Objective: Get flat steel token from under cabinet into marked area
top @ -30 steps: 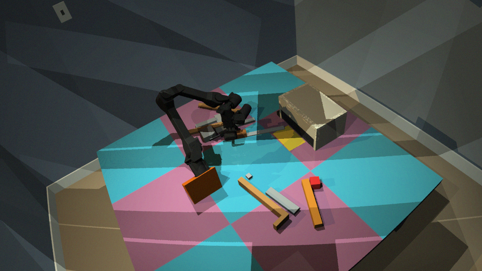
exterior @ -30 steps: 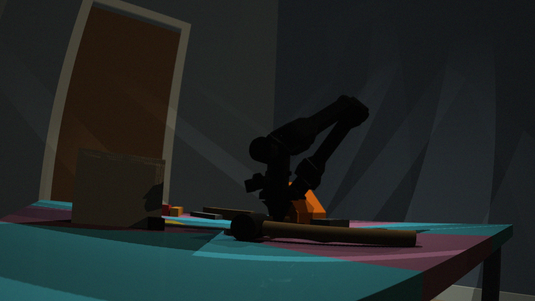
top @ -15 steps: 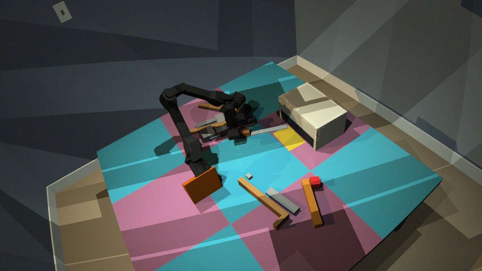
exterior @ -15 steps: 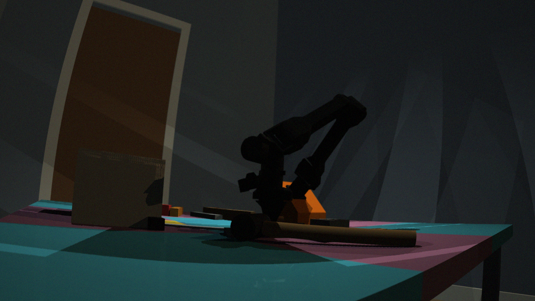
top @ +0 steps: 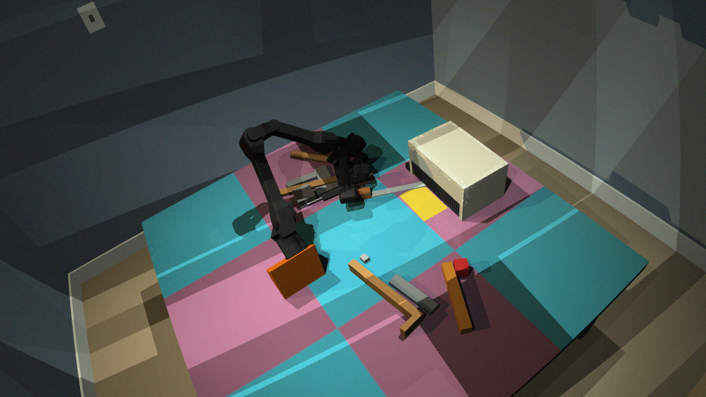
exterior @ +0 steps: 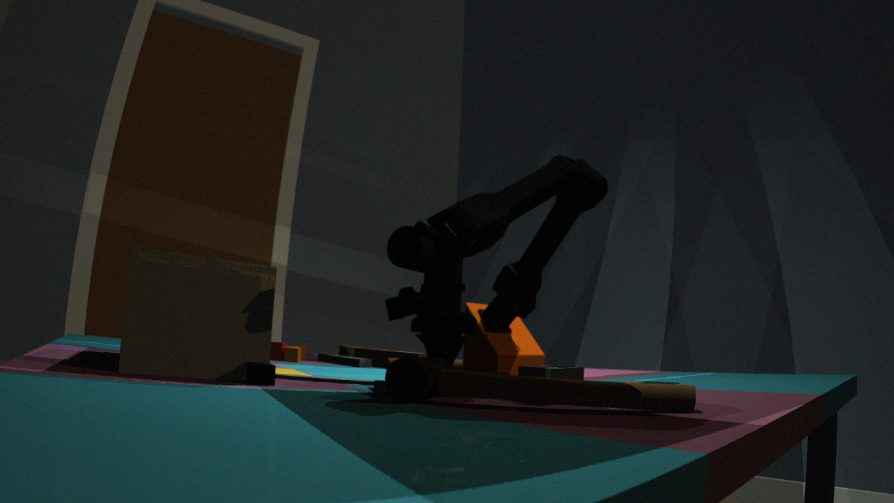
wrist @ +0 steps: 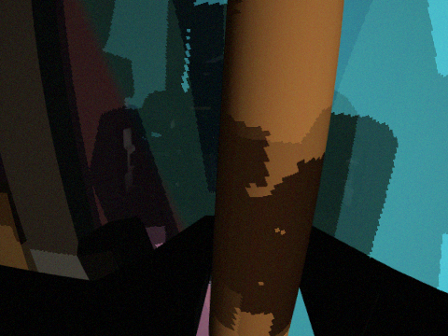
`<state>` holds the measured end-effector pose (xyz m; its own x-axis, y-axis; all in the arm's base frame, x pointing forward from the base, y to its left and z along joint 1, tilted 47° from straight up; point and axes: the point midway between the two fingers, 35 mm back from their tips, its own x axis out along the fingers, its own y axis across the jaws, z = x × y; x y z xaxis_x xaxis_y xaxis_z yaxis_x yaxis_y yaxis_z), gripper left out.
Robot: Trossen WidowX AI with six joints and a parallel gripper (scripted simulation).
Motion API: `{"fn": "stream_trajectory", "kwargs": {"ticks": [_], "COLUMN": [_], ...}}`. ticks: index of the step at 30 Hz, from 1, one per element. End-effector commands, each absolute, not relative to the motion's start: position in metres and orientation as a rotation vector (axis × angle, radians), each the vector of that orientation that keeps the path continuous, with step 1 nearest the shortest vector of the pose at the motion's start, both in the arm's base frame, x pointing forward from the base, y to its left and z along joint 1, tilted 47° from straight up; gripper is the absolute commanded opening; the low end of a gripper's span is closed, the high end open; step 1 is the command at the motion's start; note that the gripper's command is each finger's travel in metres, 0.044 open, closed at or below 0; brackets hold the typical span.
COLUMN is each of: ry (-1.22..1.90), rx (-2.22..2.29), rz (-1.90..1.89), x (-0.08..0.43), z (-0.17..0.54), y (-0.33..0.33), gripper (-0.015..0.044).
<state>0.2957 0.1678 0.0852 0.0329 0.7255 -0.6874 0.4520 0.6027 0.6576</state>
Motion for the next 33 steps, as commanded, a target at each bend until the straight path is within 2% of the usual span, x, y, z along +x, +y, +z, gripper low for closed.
{"fn": "stream_trajectory", "kwargs": {"ticks": [1,33], "ry": [1.606,1.603], "rx": [1.006,1.002], "rz": [0.285,0.29], "x": [0.301,0.339], "z": [0.084,0.075], "y": [0.167,0.155], "gripper": [0.0,0.0]}}
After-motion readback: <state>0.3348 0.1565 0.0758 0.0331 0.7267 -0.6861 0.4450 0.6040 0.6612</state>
